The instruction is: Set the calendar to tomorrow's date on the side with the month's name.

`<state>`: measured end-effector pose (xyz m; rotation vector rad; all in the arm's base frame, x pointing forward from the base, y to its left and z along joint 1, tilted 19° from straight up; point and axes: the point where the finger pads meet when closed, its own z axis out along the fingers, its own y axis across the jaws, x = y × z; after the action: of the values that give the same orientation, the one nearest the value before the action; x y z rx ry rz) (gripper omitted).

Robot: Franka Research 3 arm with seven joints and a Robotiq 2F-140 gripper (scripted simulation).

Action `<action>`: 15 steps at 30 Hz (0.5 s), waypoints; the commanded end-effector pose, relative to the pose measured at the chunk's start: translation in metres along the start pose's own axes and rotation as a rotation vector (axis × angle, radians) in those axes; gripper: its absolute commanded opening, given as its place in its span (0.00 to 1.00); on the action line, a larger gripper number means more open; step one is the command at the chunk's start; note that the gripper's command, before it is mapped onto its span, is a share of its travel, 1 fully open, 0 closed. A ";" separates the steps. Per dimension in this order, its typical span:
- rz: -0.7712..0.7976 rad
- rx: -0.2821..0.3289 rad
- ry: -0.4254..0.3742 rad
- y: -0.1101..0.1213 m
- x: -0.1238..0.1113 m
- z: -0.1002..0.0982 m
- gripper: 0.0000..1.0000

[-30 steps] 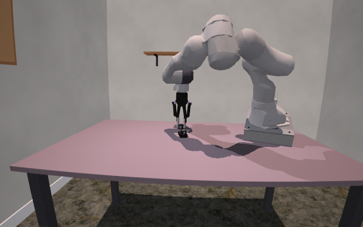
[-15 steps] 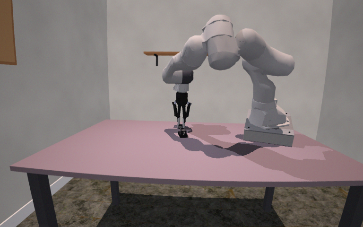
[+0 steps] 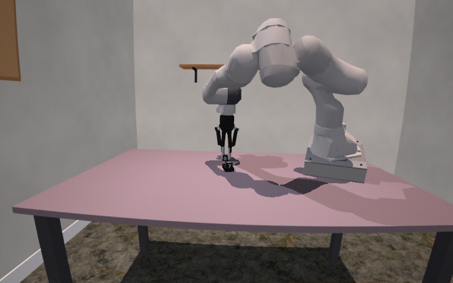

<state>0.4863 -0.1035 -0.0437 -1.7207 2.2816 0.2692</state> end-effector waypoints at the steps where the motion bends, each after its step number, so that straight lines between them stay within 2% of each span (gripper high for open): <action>1: -0.007 0.001 0.001 -0.001 0.000 0.001 0.16; 8: -0.007 0.001 0.001 -0.001 0.000 0.000 0.16; 13: -0.007 0.001 0.001 -0.001 0.000 -0.015 0.16; 15: -0.007 0.001 0.001 -0.001 0.000 -0.015 0.16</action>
<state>0.4878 -0.1088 -0.0334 -1.7232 2.2787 0.2584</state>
